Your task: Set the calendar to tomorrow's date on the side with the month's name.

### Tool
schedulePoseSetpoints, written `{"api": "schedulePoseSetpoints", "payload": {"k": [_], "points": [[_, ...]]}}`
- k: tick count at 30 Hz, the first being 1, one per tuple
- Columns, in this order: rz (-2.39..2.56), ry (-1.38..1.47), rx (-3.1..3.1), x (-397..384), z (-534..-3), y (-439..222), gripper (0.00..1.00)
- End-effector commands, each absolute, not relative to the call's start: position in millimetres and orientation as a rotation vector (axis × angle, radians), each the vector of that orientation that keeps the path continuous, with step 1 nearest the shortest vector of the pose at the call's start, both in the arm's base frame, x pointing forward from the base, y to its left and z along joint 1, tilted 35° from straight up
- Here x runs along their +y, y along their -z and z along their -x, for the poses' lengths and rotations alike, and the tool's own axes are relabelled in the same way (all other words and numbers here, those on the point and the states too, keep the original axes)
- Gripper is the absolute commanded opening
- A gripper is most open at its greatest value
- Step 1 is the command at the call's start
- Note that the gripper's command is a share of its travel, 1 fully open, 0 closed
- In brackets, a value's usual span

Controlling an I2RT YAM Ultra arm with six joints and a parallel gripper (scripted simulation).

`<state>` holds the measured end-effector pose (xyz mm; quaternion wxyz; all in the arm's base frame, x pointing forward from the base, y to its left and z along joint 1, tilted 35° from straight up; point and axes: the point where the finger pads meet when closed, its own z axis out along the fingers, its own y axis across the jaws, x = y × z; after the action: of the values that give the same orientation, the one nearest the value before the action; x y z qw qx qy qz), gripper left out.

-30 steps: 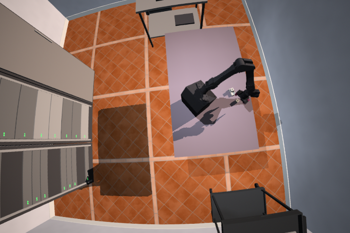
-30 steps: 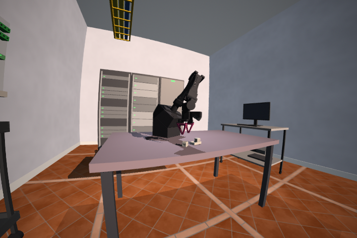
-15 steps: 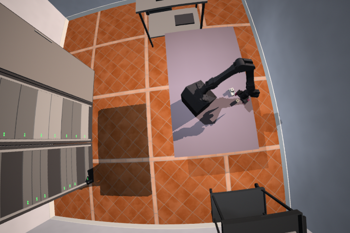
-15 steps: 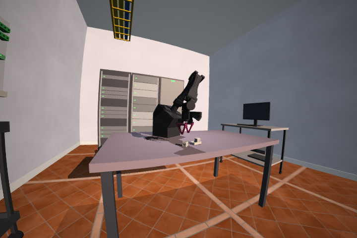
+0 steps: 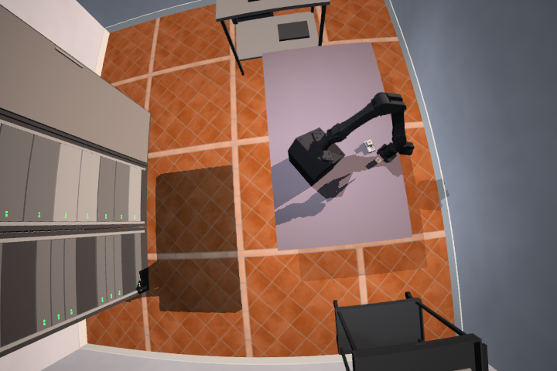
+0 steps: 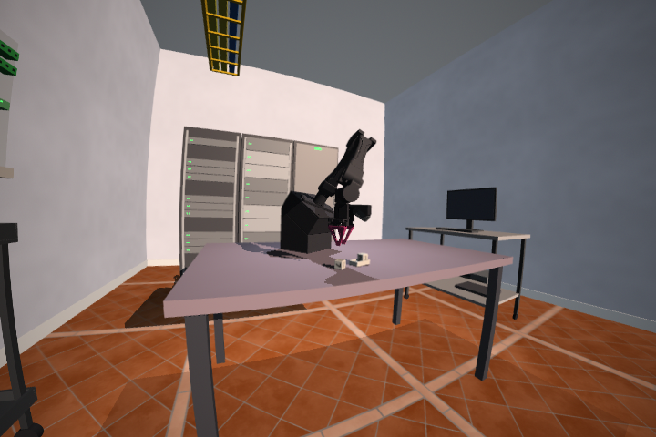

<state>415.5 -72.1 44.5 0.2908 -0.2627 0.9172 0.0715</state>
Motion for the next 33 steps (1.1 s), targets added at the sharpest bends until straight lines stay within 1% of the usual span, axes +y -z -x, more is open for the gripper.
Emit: {"api": "schedulePoseSetpoints", "payload": {"k": [1,33], "points": [[0.688,-0.157,2.428,-80.6,-416.4,-58.8,0.47],[0.687,-0.149,2.421,-81.3,-418.7,-59.0,0.47]]}}
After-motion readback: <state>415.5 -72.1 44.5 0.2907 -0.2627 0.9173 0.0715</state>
